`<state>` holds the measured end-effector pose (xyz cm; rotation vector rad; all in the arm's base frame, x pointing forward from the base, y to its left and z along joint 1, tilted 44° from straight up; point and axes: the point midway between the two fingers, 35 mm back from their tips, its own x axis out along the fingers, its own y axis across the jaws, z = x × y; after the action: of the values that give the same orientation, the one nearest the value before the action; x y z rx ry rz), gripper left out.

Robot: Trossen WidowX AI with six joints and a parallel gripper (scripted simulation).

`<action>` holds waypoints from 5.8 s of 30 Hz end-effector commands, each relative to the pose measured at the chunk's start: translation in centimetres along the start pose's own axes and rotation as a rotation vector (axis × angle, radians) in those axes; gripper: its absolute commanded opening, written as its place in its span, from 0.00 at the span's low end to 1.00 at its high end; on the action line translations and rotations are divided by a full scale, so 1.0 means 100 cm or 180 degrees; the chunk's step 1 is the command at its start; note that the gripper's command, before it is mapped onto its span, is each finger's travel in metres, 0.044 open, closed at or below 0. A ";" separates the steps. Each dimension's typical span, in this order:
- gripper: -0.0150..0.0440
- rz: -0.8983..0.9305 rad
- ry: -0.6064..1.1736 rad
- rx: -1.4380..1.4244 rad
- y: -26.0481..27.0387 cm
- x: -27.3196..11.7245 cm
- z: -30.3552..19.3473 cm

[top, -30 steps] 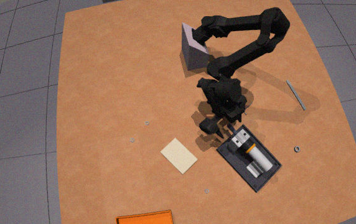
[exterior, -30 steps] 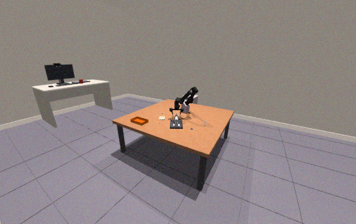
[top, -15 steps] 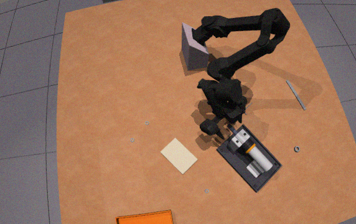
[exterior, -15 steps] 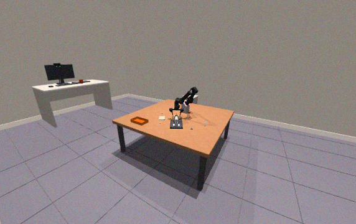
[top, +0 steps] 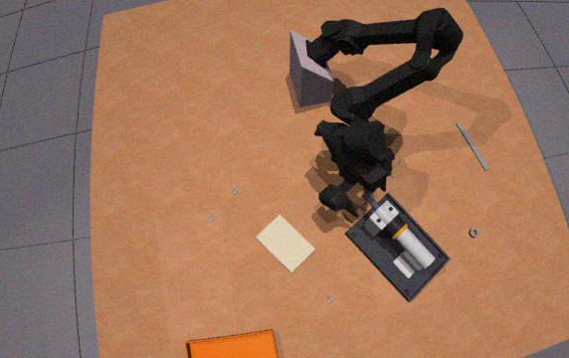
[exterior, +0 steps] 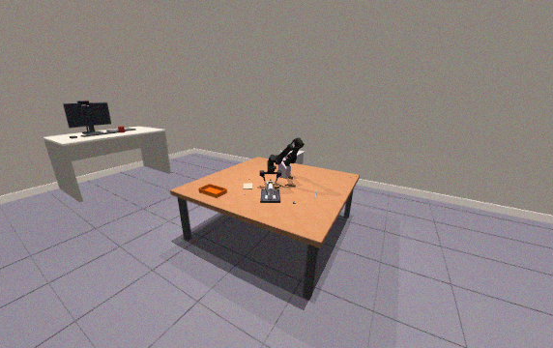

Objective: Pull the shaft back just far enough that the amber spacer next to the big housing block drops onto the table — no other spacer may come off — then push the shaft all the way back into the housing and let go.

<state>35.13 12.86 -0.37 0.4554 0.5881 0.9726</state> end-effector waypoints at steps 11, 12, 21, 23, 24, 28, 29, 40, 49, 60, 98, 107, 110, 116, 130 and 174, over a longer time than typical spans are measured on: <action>1.00 -0.0013 -0.0009 -0.0002 -0.001 0.010 0.001; 1.00 -0.0013 -0.0009 -0.0002 -0.001 0.011 0.001; 0.96 0.0001 0.0008 0.0013 0.001 0.016 -0.002; 0.87 0.0001 0.0008 0.0013 0.001 0.016 -0.002; 0.82 0.0001 0.0008 0.0013 0.001 0.016 -0.002; 0.64 0.0001 0.0008 0.0013 0.001 0.016 -0.002; 0.60 0.0001 0.0008 0.0013 0.001 0.016 -0.002; 0.28 0.0001 0.0008 0.0013 0.001 0.016 -0.002; 0.25 -0.0012 -0.0011 -0.0001 0.001 0.013 -0.005; 0.25 -0.0012 -0.0010 0.0000 0.001 0.009 -0.009; 0.25 -0.0013 -0.0009 0.0000 0.001 0.004 -0.015; 0.25 -0.0013 -0.0008 0.0001 0.001 0.003 -0.015; 0.25 -0.0013 -0.0008 0.0001 0.001 0.003 -0.015; 0.25 -0.0013 -0.0008 0.0001 0.001 0.002 -0.016; 0.25 -0.0014 -0.0008 0.0001 0.001 0.001 -0.017; 0.25 -0.0014 -0.0007 0.0001 0.001 -0.002 -0.021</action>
<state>33.86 12.91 -1.80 0.4555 0.5860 0.9644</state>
